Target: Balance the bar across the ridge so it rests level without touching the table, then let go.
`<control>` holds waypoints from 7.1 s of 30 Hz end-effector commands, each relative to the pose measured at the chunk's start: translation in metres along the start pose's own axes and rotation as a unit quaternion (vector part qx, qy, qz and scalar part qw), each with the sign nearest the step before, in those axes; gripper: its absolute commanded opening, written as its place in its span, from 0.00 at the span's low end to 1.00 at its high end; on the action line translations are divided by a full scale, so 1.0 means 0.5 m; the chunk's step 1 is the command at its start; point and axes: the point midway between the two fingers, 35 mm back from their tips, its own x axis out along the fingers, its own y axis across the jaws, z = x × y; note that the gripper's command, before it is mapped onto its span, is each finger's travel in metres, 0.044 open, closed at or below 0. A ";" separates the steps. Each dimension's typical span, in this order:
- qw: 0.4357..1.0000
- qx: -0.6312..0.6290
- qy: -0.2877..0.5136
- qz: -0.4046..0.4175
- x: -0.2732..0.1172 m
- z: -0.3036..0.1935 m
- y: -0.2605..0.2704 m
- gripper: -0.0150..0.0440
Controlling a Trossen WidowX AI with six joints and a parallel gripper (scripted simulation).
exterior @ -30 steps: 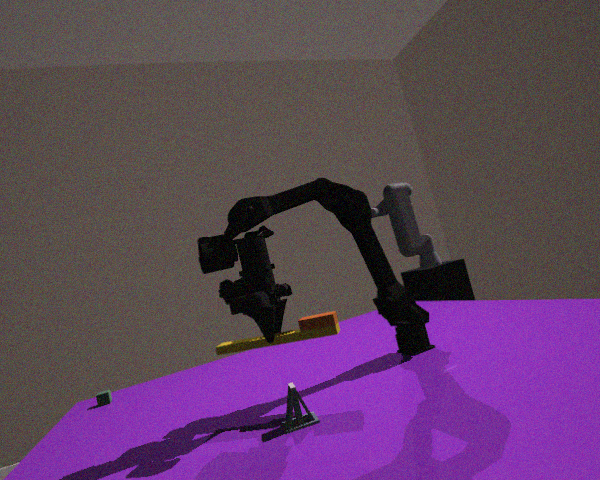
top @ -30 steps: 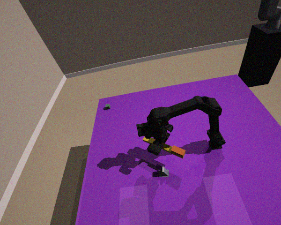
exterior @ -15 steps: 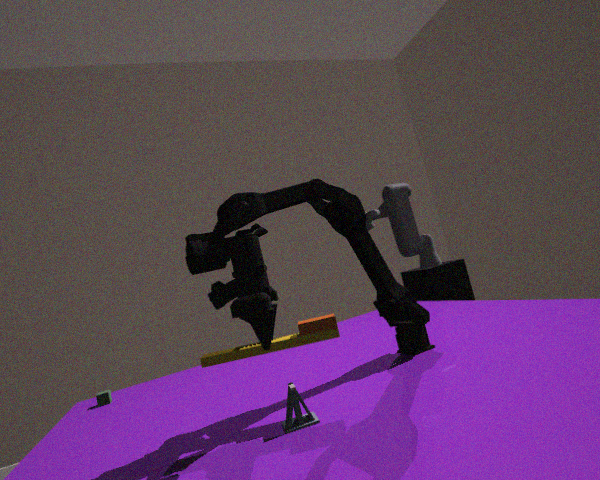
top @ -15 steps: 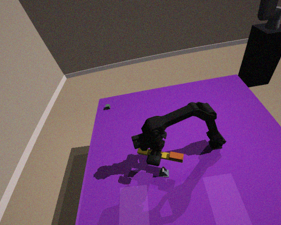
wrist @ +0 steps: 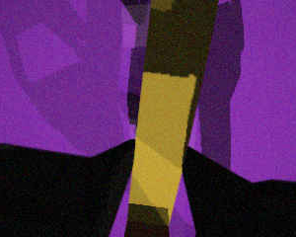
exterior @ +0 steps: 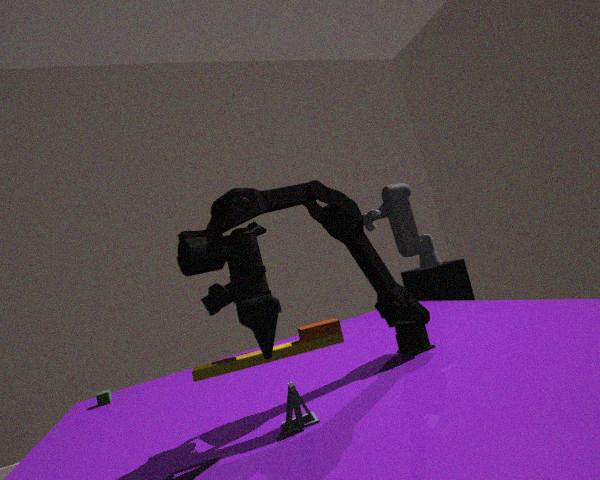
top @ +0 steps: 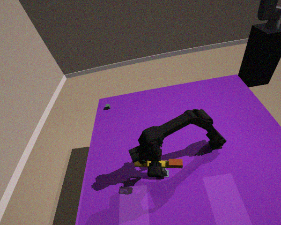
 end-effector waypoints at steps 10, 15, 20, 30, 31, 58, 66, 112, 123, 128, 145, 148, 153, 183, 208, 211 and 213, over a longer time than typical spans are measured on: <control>1.000 -0.005 -0.001 0.002 0.026 0.003 0.010 0.25; 1.000 -0.006 -0.001 0.002 0.042 0.003 0.010 0.25; 1.000 -0.006 -0.001 0.002 0.059 0.003 0.010 0.25; 1.000 -0.007 -0.001 0.002 0.083 0.001 0.011 0.25; 1.000 -0.007 -0.001 0.002 0.083 0.001 0.011 0.25; 1.000 -0.007 -0.001 0.002 0.087 0.001 0.011 0.25; 1.000 -0.007 -0.001 0.002 0.089 0.001 0.011 0.25; 1.000 -0.007 -0.001 0.002 0.096 0.000 0.010 0.25; 1.000 -0.007 -0.001 0.002 0.098 0.000 0.010 0.25; 1.000 -0.007 -0.001 0.002 0.099 0.000 0.010 0.25; 1.000 -0.007 -0.001 0.002 0.102 0.000 0.010 0.25; 1.000 -0.007 -0.001 0.002 0.102 0.000 0.010 0.25; 1.000 -0.007 -0.001 0.002 0.103 0.000 0.010 0.25; 1.000 -0.007 -0.001 0.002 0.103 0.001 0.010 0.25; 1.000 -0.005 -0.001 0.001 0.101 0.001 0.009 0.25; 1.000 -0.005 -0.001 0.001 0.101 0.001 0.009 0.25; 1.000 -0.005 -0.001 0.001 0.101 0.001 0.009 0.25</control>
